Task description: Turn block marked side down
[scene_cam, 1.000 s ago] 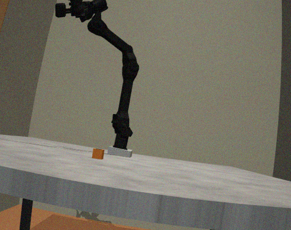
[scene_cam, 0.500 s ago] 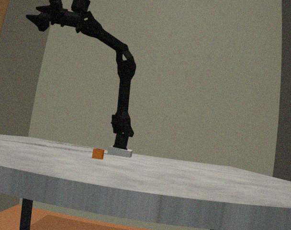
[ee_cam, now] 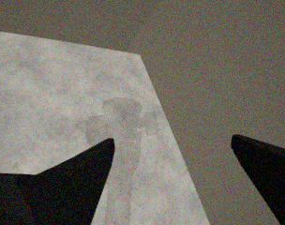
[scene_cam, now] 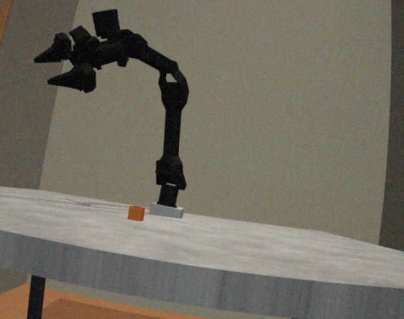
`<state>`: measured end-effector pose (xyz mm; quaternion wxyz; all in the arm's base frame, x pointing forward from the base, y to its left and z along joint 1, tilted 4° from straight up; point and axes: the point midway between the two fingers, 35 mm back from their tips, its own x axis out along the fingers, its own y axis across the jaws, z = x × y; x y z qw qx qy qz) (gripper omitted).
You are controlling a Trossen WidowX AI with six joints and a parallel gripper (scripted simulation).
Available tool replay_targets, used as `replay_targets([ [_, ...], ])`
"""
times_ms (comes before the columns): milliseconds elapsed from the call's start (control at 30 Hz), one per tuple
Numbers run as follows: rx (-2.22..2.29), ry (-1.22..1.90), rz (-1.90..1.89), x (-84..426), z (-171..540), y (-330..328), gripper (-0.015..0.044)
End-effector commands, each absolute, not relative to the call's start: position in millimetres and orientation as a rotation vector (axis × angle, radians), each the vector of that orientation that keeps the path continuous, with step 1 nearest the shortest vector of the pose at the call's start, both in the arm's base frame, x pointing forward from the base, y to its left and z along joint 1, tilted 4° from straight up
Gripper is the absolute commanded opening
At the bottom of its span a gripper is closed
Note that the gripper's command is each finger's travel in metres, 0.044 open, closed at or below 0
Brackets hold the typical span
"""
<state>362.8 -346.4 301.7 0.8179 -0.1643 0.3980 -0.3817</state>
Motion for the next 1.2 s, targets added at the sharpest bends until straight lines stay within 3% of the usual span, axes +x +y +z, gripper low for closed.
replay_targets([
  [0,-0.267,0.929,-0.667,381,261,-310,0.0440],
  [267,-0.051,1.167,-0.343,396,178,-203,0.0440],
  [533,0.167,1.461,-0.107,373,124,-96,0.0440],
  [1167,0.185,1.488,-0.093,374,71,-88,0.0440],
])
